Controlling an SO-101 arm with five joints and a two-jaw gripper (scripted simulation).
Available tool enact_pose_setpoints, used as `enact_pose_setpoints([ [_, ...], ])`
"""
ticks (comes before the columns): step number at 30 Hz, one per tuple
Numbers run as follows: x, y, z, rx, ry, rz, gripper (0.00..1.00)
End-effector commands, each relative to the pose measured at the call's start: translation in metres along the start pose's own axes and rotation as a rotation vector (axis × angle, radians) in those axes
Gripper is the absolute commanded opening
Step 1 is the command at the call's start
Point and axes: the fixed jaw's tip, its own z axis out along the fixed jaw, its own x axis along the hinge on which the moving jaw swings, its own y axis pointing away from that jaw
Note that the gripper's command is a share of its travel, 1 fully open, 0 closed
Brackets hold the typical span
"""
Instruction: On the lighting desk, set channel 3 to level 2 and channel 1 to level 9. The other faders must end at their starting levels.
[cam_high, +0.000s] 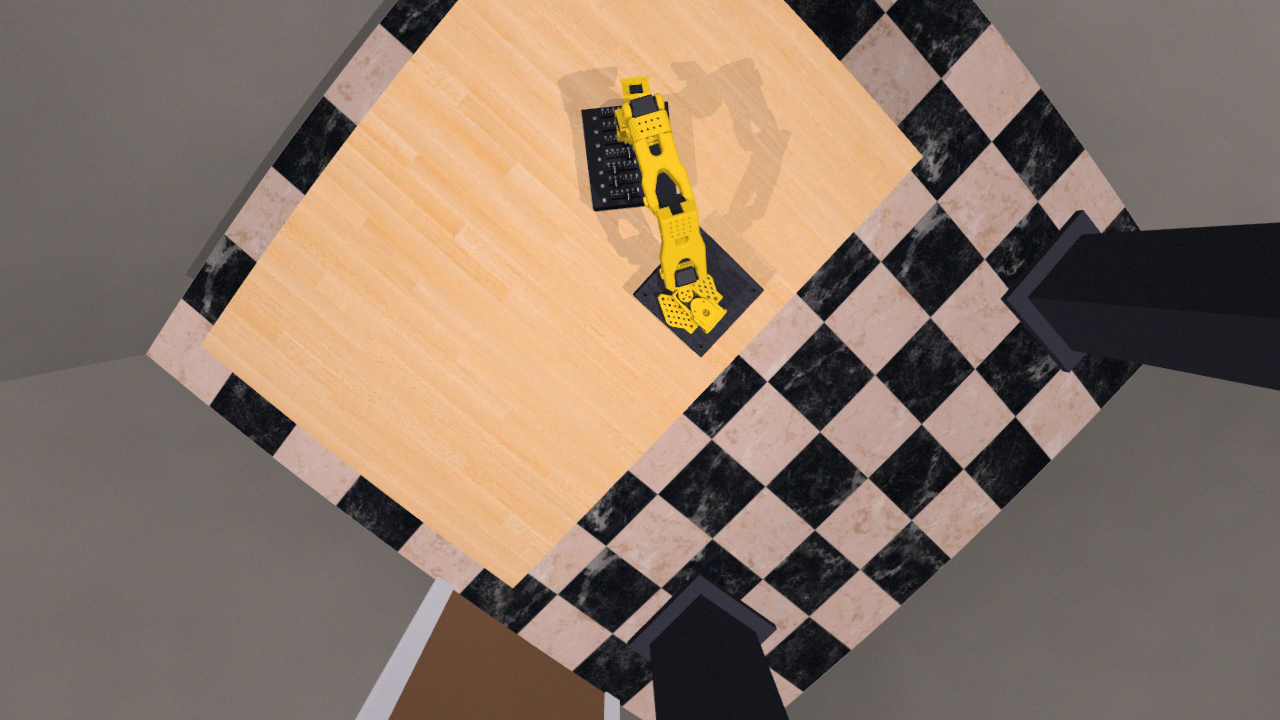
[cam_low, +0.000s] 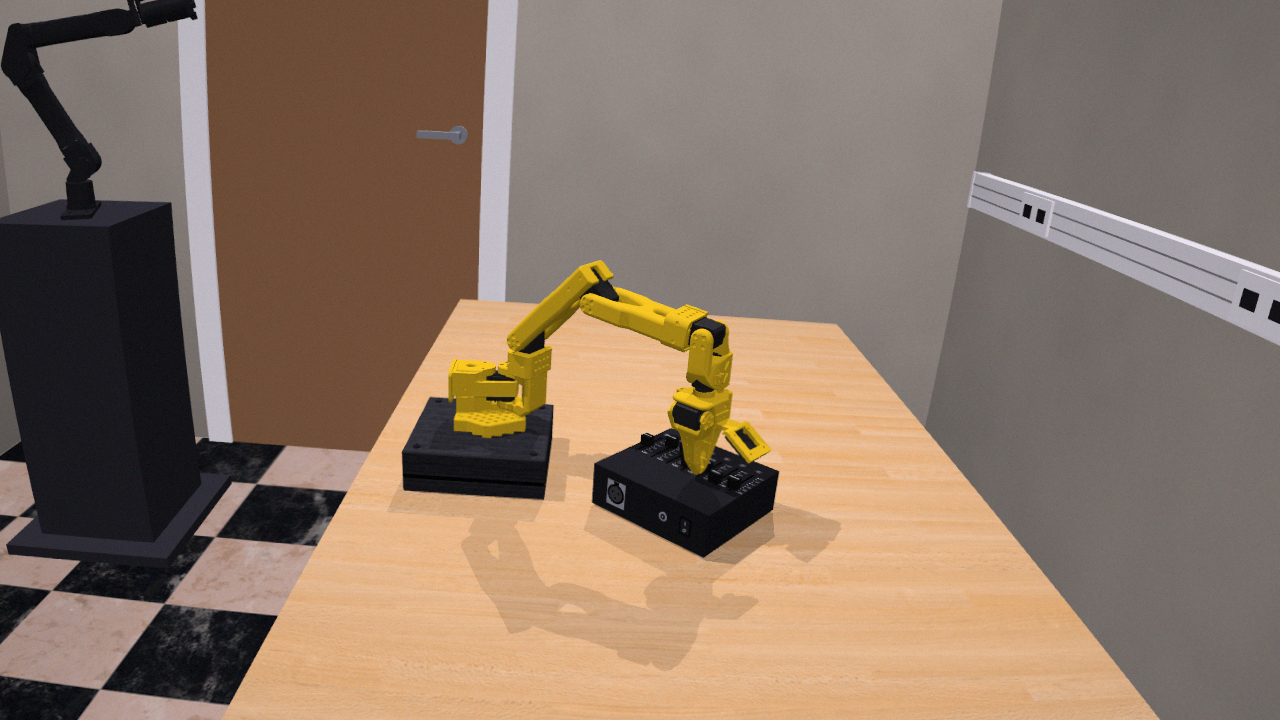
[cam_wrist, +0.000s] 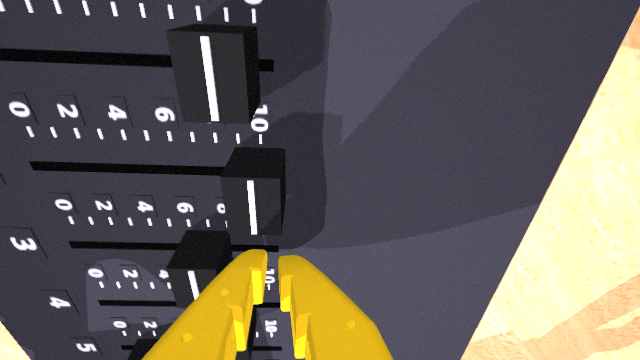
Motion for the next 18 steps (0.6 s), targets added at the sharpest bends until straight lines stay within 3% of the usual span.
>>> enact_pose_setpoints([
  [1, 0.0028, 0.0094, 0.0023, -0.004, 0.01, -0.023, 0.0],
  [18, 0.0031, 0.0124, 0.0024, -0.004, 0.01, -0.023, 0.0],
])
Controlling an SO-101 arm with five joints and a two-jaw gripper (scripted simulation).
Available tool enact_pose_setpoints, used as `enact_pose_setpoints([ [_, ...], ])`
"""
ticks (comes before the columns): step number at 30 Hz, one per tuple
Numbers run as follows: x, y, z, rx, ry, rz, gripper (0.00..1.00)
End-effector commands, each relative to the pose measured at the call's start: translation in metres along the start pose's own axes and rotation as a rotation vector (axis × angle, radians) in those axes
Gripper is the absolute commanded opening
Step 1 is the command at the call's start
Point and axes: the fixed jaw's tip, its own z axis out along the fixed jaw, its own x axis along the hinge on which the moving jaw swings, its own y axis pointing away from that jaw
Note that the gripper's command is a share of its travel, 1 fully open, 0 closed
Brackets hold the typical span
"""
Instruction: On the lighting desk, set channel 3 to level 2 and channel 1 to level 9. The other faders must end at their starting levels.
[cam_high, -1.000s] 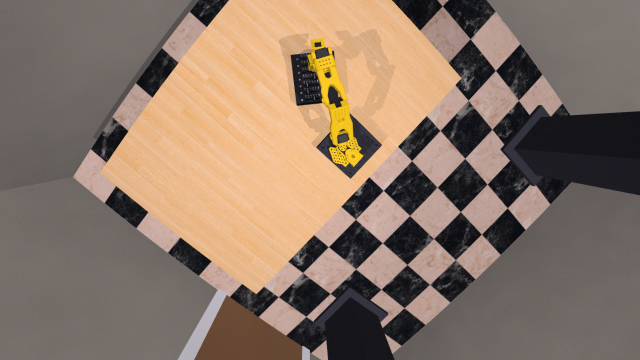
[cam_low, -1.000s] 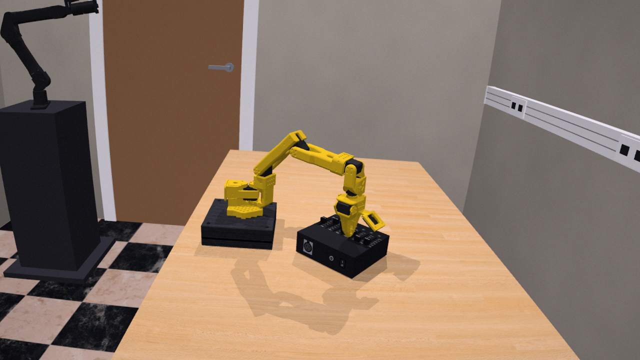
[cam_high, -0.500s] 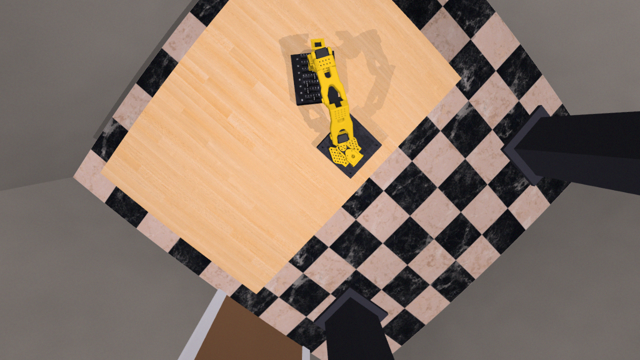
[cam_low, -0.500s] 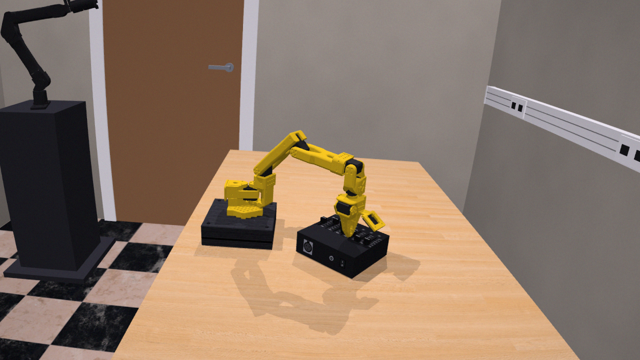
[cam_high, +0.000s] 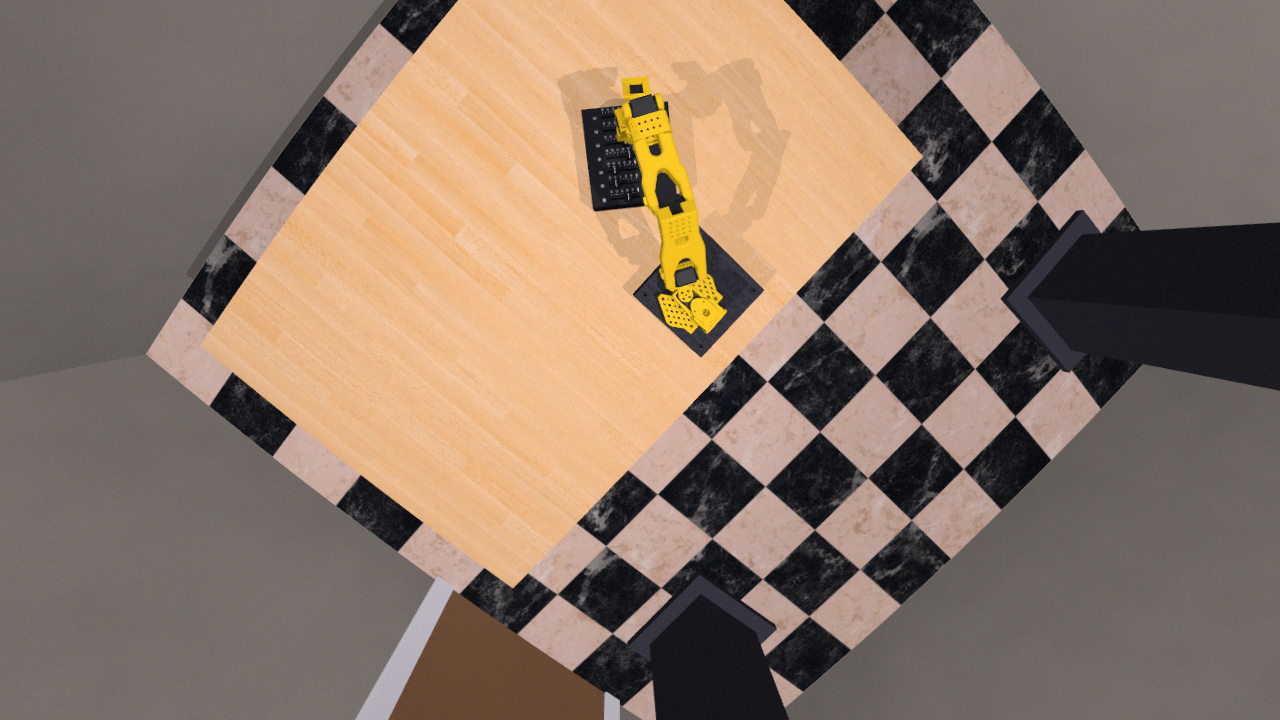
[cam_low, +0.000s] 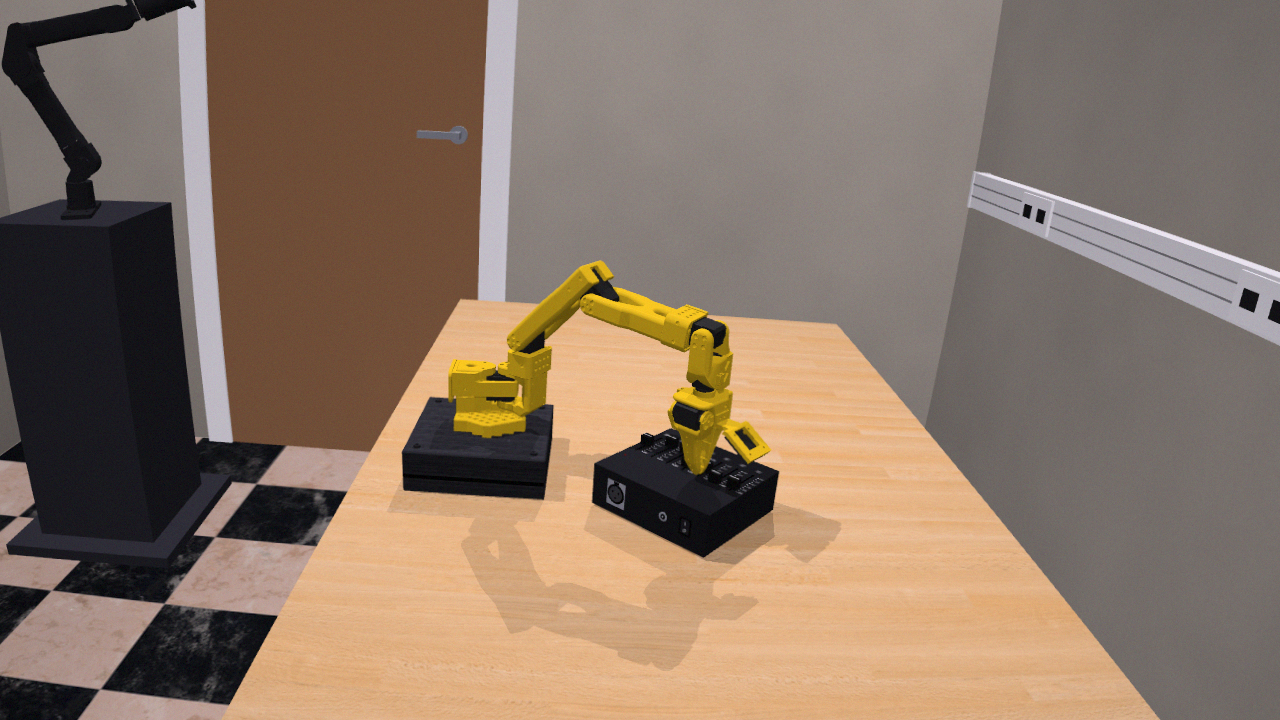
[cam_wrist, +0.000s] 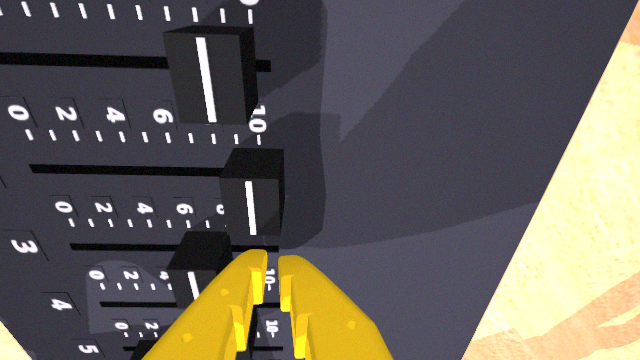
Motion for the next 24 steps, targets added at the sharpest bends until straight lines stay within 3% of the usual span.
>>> enact_pose_setpoints([
  [1, 0.0034, 0.0128, 0.0024, -0.006, 0.01, -0.034, 0.0],
  [24, 0.0041, 0.0174, 0.0027, -0.006, 0.01, -0.034, 0.0],
])
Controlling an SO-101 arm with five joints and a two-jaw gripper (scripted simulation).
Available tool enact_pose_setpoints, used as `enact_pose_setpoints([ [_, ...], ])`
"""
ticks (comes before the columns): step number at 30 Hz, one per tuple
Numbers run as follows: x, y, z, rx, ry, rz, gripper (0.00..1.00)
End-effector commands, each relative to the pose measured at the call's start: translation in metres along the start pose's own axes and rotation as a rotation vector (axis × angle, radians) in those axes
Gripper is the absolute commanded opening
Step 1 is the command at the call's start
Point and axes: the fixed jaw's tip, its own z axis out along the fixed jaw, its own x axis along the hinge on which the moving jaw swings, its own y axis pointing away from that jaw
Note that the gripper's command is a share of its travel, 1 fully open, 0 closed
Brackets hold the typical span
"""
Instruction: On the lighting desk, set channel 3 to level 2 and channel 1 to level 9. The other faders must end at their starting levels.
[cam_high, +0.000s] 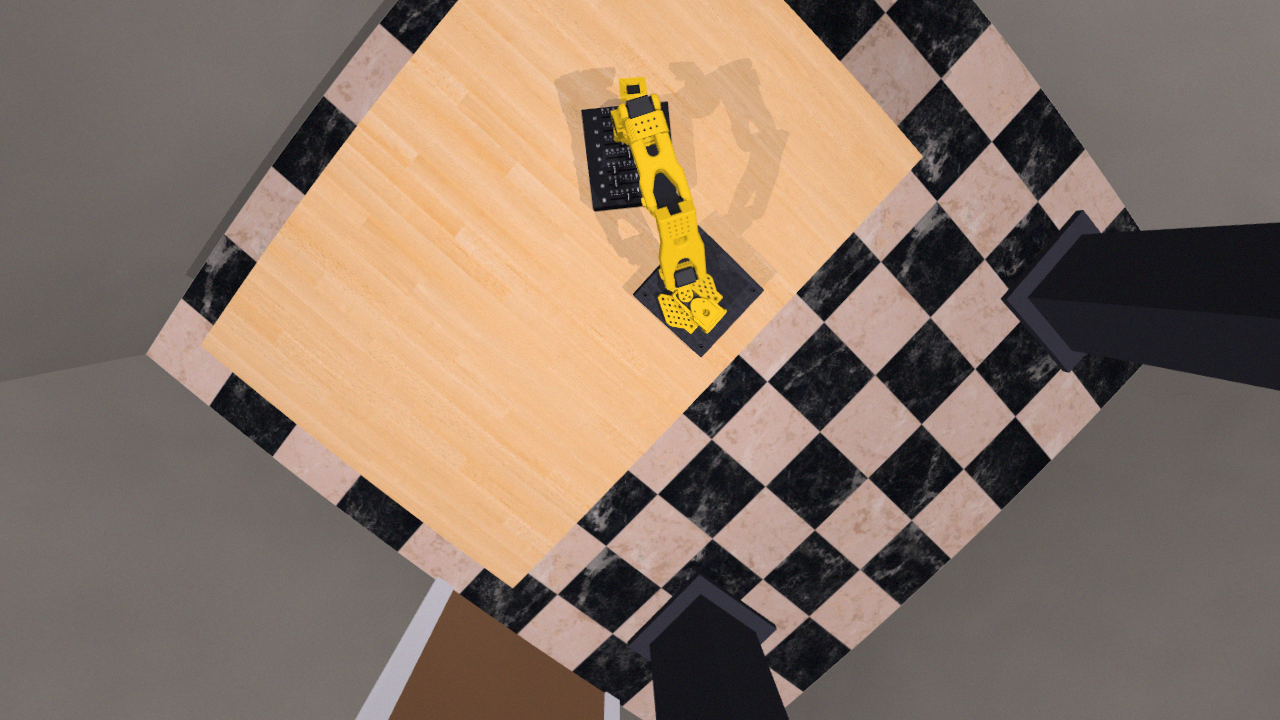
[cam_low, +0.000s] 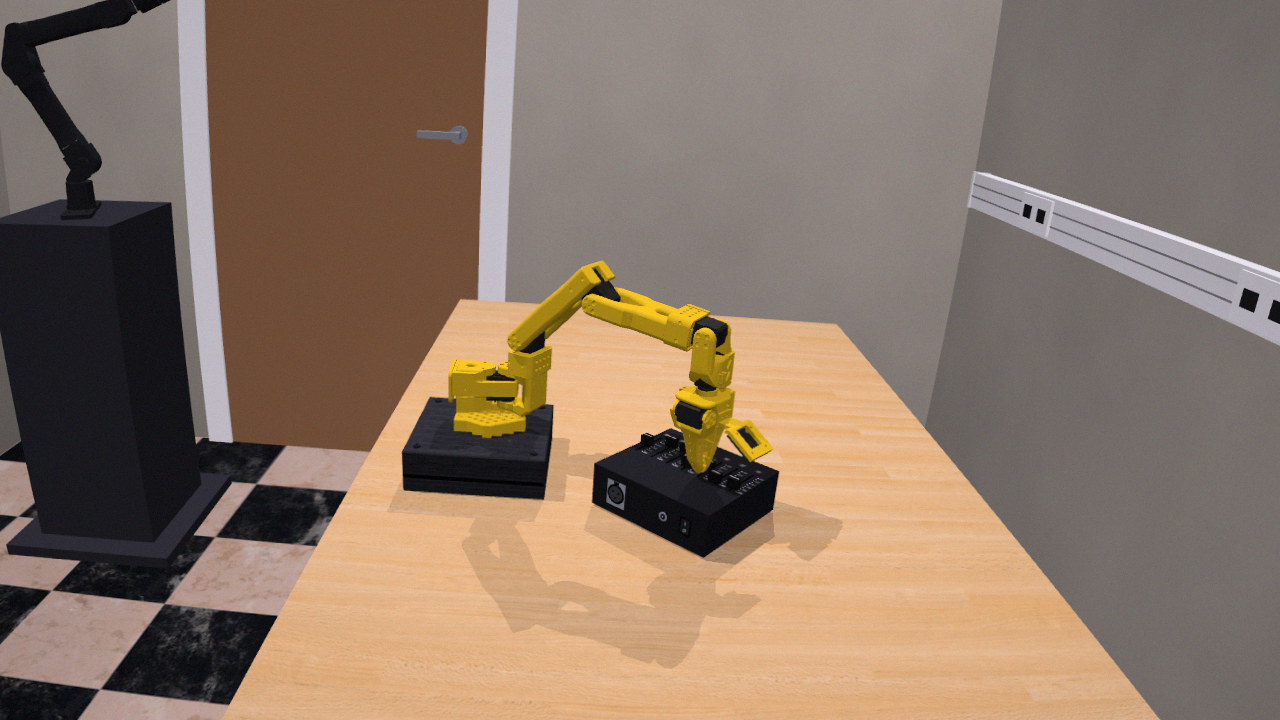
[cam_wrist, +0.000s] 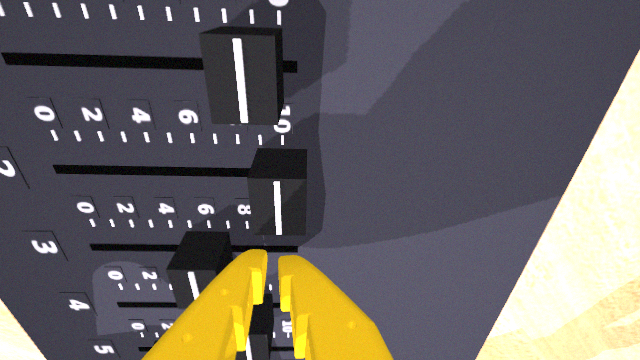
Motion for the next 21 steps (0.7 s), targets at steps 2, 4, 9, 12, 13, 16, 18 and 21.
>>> enact_pose_setpoints([
  [2, 0.004, 0.0126, 0.0027, -0.005, 0.012, -0.036, 0.0],
  [4, 0.004, 0.0126, 0.0027, -0.005, 0.012, -0.036, 0.0],
  [9, 0.004, 0.0133, 0.0028, -0.005, 0.012, -0.036, 0.0],
  [12, 0.0042, 0.0143, 0.0028, -0.005, 0.012, -0.036, 0.0],
  [13, 0.0042, 0.0147, 0.0028, -0.005, 0.012, -0.036, 0.0],
  [16, 0.0044, 0.0155, 0.0029, -0.005, 0.012, -0.036, 0.0],
  [18, 0.0044, 0.0156, 0.0029, -0.005, 0.012, -0.036, 0.0],
  [21, 0.0044, 0.0156, 0.0029, -0.005, 0.012, -0.036, 0.0],
])
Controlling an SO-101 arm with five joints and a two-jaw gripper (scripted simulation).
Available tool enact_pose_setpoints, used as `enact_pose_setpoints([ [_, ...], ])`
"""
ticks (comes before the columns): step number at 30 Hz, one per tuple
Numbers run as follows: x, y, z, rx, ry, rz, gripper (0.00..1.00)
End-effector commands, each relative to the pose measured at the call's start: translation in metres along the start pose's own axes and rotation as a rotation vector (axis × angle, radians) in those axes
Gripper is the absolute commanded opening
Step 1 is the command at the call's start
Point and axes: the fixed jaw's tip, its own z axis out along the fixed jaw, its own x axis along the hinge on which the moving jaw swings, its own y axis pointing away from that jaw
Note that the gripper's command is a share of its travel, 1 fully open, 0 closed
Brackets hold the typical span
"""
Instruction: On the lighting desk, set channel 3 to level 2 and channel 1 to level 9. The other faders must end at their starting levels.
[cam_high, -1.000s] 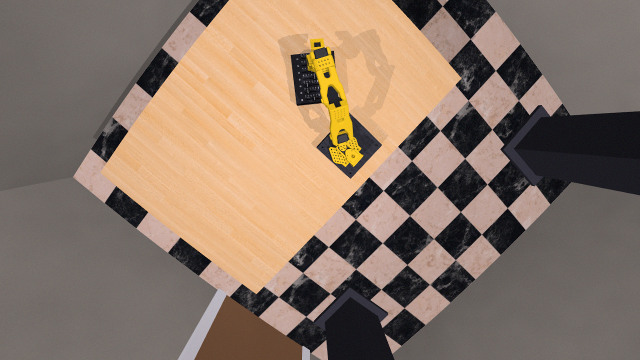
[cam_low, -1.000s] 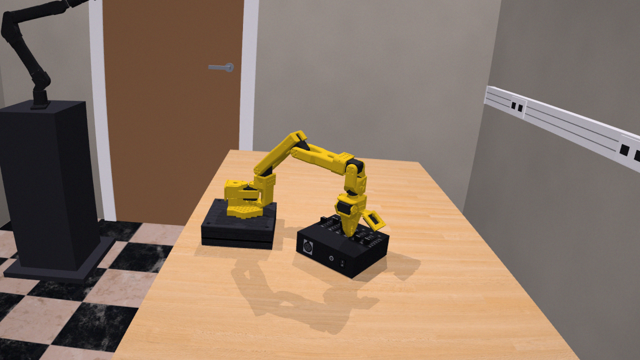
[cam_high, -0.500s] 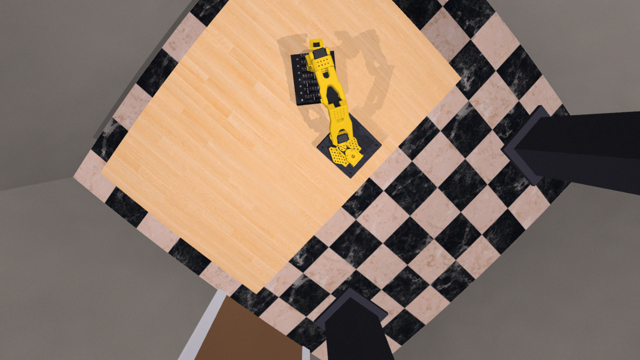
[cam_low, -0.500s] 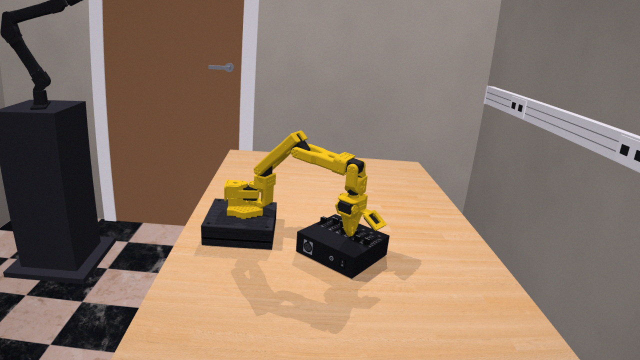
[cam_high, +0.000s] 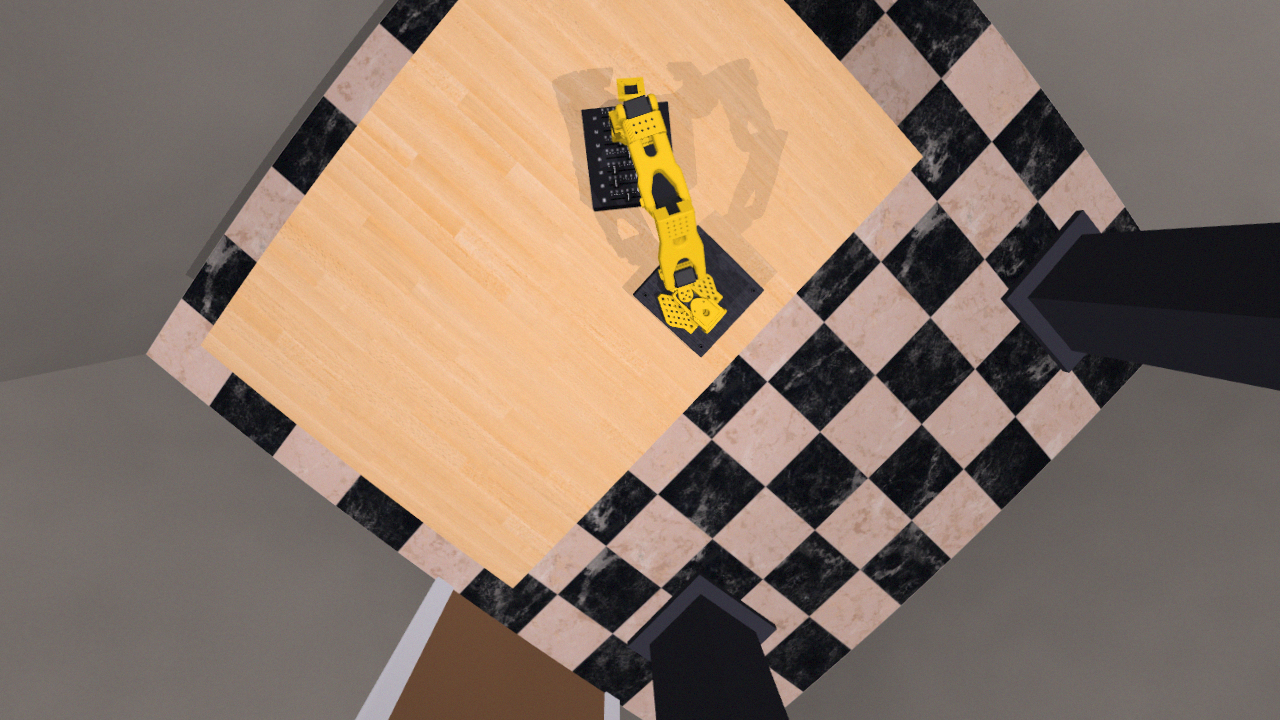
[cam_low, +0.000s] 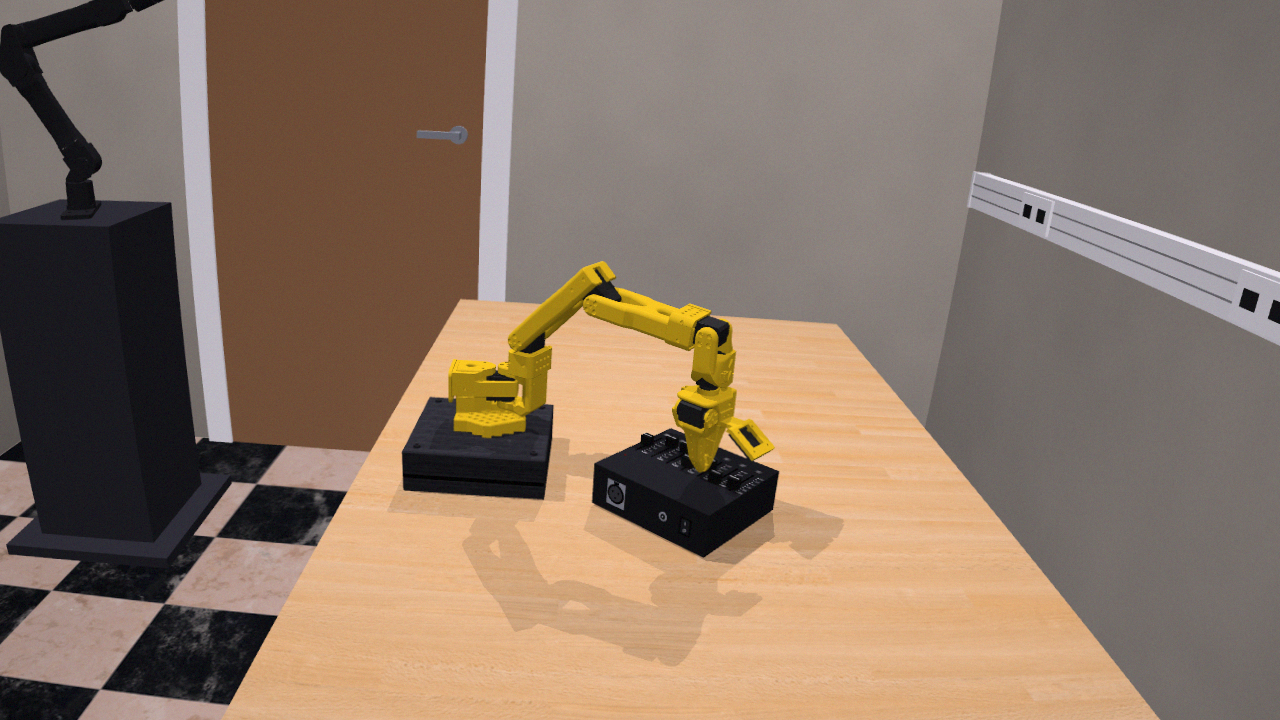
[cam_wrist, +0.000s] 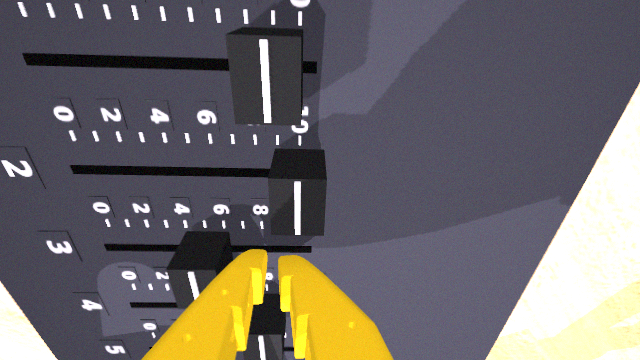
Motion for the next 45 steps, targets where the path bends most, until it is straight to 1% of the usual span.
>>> enact_pose_setpoints([
  [1, 0.0043, 0.0121, 0.0029, -0.004, 0.013, -0.036, 0.0],
  [45, 0.0055, 0.0207, 0.0034, -0.004, 0.013, -0.036, 0.0],
])
